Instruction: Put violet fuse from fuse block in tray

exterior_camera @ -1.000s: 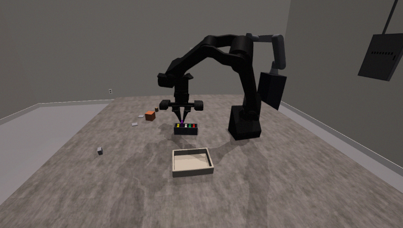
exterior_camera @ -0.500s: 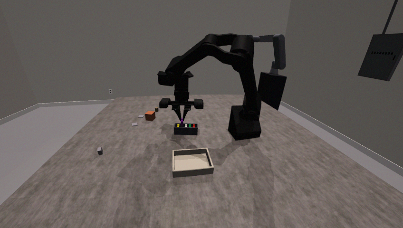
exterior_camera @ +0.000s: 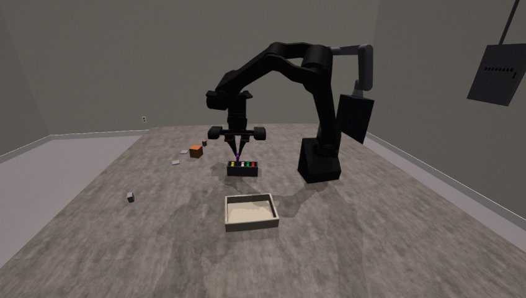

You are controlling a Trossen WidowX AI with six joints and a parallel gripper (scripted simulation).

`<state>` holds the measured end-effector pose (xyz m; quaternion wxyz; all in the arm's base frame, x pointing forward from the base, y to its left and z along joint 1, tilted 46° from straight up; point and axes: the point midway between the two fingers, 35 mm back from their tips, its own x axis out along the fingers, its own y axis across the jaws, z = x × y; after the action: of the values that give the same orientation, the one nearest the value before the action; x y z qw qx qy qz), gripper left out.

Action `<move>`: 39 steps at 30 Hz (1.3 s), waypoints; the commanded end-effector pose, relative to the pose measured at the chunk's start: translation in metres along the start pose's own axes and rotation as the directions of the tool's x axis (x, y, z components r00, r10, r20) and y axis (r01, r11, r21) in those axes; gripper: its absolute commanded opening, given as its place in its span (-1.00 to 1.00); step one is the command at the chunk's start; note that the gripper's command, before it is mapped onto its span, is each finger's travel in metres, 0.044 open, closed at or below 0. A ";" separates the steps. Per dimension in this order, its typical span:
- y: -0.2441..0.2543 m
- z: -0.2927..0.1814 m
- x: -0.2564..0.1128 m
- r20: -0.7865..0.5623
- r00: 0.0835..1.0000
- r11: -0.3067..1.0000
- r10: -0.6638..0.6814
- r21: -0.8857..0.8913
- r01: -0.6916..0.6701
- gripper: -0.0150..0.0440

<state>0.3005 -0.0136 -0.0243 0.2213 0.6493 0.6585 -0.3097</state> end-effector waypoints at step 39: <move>-0.019 -0.148 -0.023 0.021 1.000 1.000 0.013 -0.002 -0.013 -0.49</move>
<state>0.3046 0.0590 0.0820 0.2331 0.6473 0.6525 -0.3177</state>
